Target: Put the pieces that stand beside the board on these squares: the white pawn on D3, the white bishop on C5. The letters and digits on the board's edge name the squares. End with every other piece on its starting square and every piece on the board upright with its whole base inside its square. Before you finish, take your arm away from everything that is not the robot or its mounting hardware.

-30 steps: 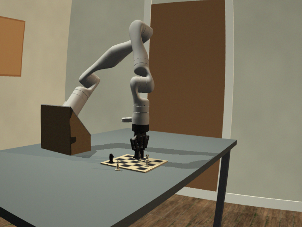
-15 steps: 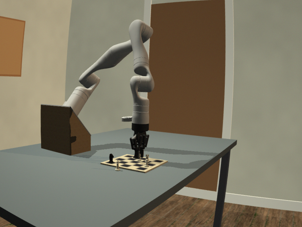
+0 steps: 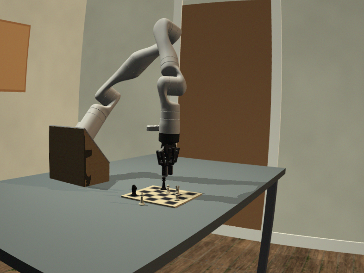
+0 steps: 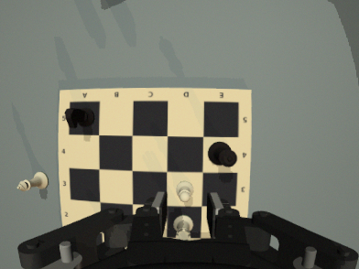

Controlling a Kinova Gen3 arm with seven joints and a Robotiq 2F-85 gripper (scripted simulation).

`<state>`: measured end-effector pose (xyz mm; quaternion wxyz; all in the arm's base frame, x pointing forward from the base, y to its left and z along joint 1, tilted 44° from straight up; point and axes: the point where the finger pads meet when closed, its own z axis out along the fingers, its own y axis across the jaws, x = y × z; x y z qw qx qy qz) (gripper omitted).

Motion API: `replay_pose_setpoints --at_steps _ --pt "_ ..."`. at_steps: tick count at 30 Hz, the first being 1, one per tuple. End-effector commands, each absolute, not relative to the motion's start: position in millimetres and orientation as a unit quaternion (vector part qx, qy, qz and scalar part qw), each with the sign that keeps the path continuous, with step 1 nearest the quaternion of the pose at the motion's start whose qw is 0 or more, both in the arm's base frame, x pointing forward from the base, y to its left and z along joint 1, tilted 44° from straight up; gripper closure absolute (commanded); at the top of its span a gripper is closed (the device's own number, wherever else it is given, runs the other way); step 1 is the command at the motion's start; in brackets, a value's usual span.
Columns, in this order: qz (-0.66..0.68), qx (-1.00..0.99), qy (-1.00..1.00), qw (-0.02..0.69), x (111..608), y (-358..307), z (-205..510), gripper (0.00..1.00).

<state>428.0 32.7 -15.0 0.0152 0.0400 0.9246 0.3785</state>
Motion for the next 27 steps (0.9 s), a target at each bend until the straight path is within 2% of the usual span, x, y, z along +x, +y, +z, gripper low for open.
replay_pose_setpoints --at_steps 1,10,11,27 --pt "0.373 0.042 0.926 0.024 432.6 17.7 -2.4 0.66" --pt "0.373 0.042 0.926 0.024 431.6 8.2 7.5 0.66" --pt "0.373 0.042 0.926 0.024 431.6 8.2 7.5 0.00" --pt "0.373 0.042 0.926 0.024 431.6 8.2 7.5 0.00"
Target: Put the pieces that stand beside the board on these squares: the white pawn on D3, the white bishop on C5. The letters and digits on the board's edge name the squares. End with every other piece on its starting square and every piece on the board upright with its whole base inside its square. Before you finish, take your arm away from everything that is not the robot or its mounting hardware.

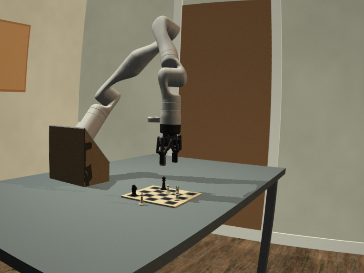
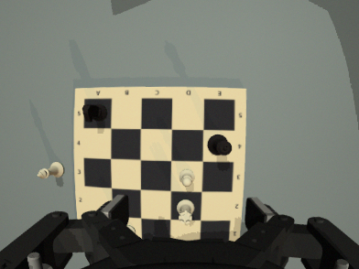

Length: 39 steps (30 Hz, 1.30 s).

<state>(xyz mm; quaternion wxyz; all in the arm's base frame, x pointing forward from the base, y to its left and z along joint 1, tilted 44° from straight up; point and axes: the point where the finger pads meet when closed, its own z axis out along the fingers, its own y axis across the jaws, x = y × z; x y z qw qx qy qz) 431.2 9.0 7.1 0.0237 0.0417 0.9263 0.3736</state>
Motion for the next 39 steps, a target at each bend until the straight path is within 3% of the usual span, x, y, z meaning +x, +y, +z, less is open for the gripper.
replay_pose_setpoints --at_steps 1,21,39 --pt "0.373 0.042 0.926 0.024 431.6 8.2 7.5 0.00" --pt "0.375 0.018 0.926 0.032 430.7 7.5 5.8 0.00" --pt "0.379 -0.138 0.912 0.082 425.7 1.2 -5.2 0.00"
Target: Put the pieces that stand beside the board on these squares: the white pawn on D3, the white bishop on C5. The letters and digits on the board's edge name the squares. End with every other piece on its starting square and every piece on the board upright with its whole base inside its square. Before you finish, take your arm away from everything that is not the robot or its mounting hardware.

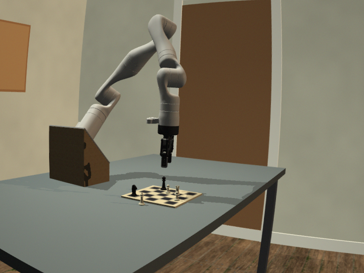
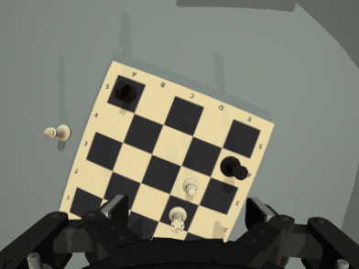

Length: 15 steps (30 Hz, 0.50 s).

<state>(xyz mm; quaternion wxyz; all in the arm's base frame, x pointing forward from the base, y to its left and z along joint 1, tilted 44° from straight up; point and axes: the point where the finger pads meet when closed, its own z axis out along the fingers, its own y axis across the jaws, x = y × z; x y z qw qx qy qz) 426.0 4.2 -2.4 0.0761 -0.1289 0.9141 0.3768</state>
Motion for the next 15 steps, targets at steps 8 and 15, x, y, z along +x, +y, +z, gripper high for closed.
replay_pose_setpoints --at_steps 8,15 --pt "0.373 -0.268 0.879 0.129 422.4 -6.7 -15.4 0.00" --pt "0.363 -0.358 0.844 0.165 420.5 -13.7 -23.5 0.00"
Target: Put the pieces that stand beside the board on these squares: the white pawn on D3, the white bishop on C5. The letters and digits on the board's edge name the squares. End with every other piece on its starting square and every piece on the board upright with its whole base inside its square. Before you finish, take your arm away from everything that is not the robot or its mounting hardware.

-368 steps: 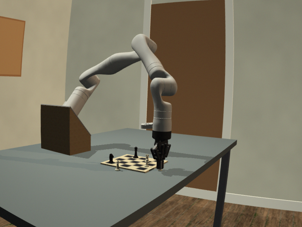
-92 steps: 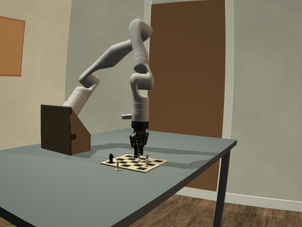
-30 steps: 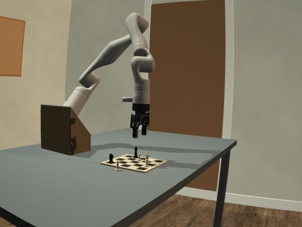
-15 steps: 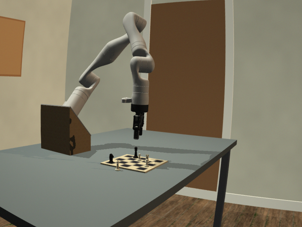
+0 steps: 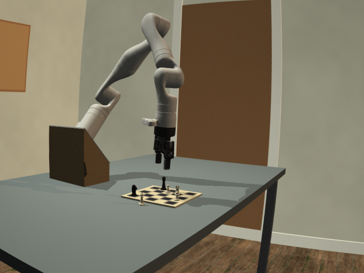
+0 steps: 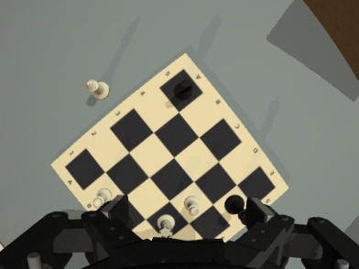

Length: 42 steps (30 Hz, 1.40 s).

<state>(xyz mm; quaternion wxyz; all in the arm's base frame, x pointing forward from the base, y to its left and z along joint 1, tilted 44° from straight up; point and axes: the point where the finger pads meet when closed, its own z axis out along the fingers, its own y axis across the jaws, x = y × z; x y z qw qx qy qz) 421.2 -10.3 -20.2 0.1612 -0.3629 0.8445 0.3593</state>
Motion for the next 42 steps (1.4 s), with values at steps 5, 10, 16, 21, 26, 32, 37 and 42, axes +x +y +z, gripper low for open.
replay_pose_setpoints --at_steps 5,10,16,21,26,32,37,42 --pt "0.346 -0.449 0.798 0.203 419.1 -22.6 -32.8 0.00" --pt "0.322 -0.537 0.742 0.240 418.3 -33.1 -43.1 0.00" --pt "0.292 -0.616 0.678 0.275 418.0 -45.0 -54.1 0.00" --pt "0.264 -0.672 0.624 0.299 418.1 -55.1 -63.1 0.00" --pt "0.228 -0.730 0.558 0.323 418.5 -68.0 -74.3 0.00" --pt "0.185 -0.784 0.483 0.343 419.0 -82.9 -86.9 0.00" --pt "0.166 -0.805 0.450 0.350 419.3 -89.8 -92.6 0.00" --pt "0.138 -0.832 0.402 0.357 419.6 -99.9 -100.8 0.00"
